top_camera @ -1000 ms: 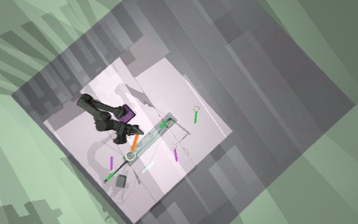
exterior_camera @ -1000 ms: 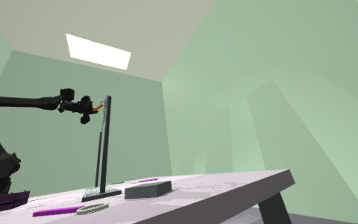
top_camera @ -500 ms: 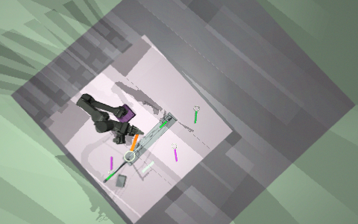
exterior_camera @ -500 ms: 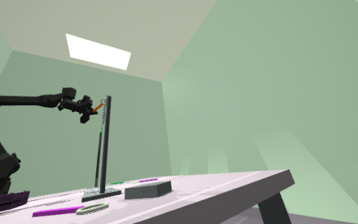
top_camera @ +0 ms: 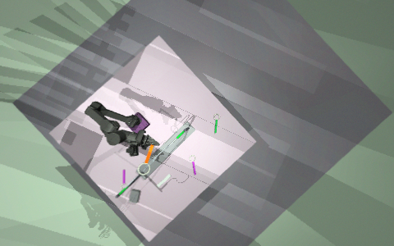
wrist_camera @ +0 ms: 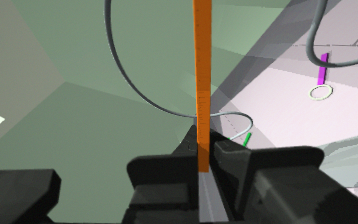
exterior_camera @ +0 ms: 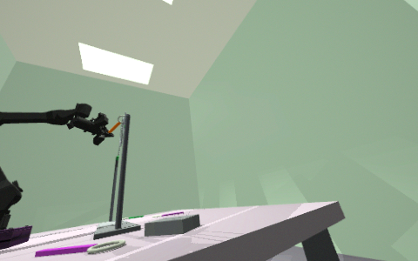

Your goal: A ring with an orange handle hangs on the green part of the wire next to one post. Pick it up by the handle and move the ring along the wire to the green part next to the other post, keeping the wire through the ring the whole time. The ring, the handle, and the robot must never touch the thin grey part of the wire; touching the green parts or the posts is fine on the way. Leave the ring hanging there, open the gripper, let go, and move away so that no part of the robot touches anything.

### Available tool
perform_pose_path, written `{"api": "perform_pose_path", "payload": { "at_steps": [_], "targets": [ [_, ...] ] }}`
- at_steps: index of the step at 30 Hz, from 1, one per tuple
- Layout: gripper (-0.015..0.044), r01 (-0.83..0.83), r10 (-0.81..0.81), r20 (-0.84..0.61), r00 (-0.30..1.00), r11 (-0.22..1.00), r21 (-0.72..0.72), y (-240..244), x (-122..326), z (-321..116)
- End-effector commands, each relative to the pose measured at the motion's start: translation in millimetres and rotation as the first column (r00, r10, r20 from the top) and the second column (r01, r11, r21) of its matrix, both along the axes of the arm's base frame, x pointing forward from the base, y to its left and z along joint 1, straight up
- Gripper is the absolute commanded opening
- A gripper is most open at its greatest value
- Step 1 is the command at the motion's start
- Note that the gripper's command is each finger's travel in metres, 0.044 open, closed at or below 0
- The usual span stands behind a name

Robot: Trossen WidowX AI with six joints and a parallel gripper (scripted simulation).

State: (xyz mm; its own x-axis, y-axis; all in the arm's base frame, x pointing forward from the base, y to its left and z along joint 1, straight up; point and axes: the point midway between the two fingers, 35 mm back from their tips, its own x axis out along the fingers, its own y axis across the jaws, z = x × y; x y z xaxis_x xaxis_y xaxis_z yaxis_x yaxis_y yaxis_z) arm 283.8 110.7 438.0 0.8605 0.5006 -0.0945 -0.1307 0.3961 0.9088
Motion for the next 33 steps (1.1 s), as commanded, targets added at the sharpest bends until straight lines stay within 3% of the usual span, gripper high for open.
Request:
{"api": "perform_pose_path", "payload": {
  "at_steps": [1,33],
  "targets": [
    [-0.015,0.004,-0.004,0.0,1.0,0.999,-0.053,-1.2,1.1,-1.7],
    [-0.015,0.011,-0.01,0.004,1.0,0.9,-0.437,-10.2,1.3,-11.5]
  ]
}}
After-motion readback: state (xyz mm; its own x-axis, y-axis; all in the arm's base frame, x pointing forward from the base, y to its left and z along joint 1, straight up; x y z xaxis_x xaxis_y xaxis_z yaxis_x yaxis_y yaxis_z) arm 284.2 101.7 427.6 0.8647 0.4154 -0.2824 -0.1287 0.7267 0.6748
